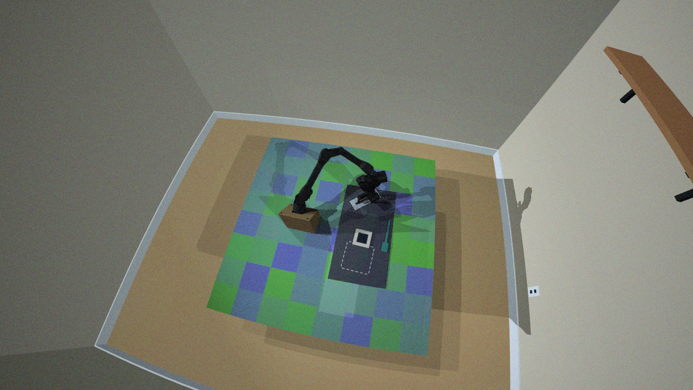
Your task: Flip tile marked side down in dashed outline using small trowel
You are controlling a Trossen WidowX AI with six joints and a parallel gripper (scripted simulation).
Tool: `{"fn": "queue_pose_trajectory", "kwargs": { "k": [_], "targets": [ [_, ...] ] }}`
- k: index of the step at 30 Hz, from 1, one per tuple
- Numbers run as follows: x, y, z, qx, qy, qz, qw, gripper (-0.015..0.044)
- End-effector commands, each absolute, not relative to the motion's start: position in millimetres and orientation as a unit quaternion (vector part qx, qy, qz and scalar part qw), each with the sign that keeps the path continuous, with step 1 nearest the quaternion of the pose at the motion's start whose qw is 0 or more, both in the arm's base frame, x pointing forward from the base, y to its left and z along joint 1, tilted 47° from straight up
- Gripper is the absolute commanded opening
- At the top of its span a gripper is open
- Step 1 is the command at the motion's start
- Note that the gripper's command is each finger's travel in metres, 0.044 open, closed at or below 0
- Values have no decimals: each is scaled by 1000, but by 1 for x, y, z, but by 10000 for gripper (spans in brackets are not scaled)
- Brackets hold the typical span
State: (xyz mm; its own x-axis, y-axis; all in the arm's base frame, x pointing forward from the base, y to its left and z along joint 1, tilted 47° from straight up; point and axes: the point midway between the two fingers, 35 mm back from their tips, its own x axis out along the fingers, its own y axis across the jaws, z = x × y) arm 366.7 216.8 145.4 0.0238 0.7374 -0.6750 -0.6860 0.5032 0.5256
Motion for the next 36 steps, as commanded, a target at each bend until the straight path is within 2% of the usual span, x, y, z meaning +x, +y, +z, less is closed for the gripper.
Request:
{"fn": "queue_pose_trajectory", "kwargs": {
  "k": [1,8,13,36],
  "targets": [
    [367,217,145,25,488,499,715,270],
    [367,215,147,24,488,499,715,270],
    [363,184,176,18,483,504,716,270],
    [364,193,162,35,497,491,715,270]
  ]
}}
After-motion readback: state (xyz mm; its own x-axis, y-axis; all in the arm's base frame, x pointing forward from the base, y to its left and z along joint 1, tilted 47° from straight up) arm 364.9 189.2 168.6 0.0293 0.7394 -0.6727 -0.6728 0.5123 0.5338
